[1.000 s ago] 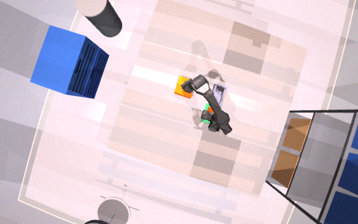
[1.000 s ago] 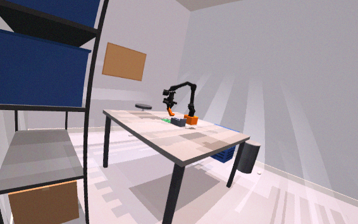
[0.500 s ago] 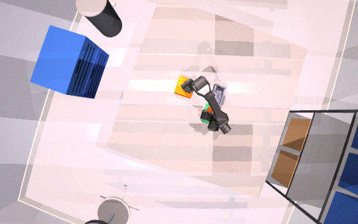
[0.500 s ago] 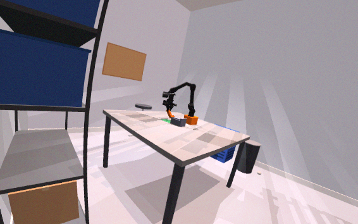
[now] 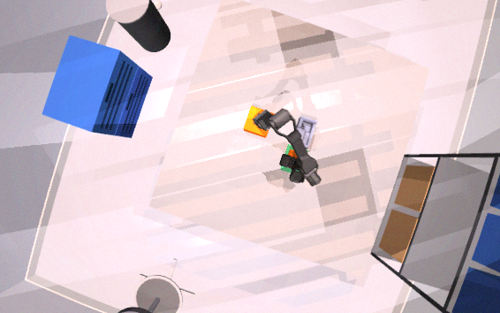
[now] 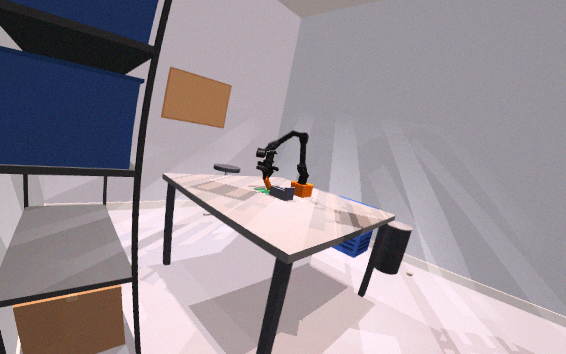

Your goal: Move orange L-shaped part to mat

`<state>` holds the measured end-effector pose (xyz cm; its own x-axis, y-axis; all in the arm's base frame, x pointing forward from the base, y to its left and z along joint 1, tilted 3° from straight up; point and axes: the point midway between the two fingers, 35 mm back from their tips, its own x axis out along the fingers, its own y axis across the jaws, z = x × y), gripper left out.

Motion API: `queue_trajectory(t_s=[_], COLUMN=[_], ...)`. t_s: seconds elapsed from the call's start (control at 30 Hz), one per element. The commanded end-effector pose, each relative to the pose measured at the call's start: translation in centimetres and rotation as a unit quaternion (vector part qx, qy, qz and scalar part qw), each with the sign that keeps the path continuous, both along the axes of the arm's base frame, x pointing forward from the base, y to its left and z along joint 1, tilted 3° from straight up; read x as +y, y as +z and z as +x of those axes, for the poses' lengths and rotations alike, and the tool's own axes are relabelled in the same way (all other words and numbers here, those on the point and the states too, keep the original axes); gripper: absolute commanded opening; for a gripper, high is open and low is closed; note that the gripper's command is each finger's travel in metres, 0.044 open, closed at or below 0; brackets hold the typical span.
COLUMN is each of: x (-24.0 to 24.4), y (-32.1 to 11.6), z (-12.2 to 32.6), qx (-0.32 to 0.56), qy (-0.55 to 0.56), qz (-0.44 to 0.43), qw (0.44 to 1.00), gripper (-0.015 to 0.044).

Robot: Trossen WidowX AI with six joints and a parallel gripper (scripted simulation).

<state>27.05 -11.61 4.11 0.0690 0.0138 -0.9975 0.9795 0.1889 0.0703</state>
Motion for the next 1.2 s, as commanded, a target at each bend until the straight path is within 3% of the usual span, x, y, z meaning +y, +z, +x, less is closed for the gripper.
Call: queue_trajectory(t_s=[0.0,0.5,0.83,1.0,1.17], x=[0.1,0.1,0.0,-0.2,-0.1], y=[-0.6,-1.3,-1.0,3.7,7.6], z=[0.1,0.0,0.1,0.1,-0.5], qx=[-0.001,0.001,0.0,0.0,-0.001], qy=[-0.001,0.0,0.0,-0.001,-0.001], qz=[0.002,0.0,0.0,0.001,0.001], qw=[1.0,1.0,1.0,1.0,1.0], gripper=[0.0,0.0,0.0263,0.0394,0.04])
